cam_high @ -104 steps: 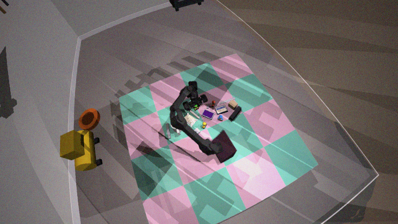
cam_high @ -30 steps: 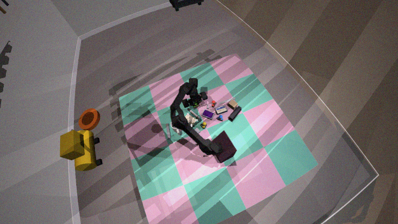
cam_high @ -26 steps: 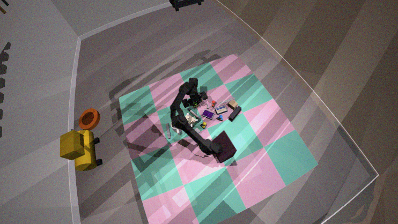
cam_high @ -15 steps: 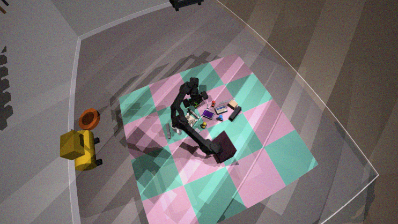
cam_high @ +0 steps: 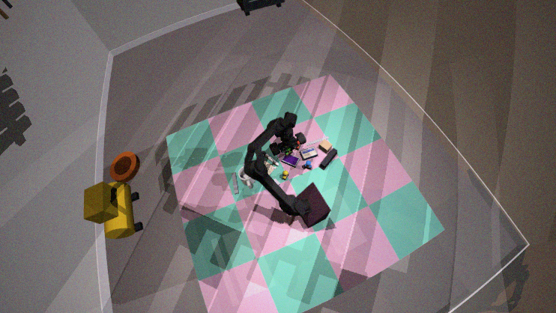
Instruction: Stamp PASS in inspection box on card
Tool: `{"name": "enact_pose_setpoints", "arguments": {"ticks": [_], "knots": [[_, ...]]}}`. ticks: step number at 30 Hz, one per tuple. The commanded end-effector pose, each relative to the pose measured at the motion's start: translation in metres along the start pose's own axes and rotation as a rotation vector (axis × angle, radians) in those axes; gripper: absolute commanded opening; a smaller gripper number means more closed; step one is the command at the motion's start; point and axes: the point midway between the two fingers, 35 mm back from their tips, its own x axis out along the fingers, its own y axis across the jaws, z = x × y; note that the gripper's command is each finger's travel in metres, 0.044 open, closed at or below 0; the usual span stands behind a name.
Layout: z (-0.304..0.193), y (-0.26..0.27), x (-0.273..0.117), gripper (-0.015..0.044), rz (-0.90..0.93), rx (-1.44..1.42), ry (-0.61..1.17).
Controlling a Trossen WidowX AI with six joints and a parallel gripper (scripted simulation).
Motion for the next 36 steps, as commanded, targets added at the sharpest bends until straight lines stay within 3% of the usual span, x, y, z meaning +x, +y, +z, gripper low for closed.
{"name": "enact_pose_setpoints", "arguments": {"ticks": [1, 36], "knots": [[-0.011, -0.006, 0.001, 0.0, 0.0, -0.005, 0.004], [-0.01, -0.006, 0.023, 0.0, -0.001, -0.005, 0.003]]}}
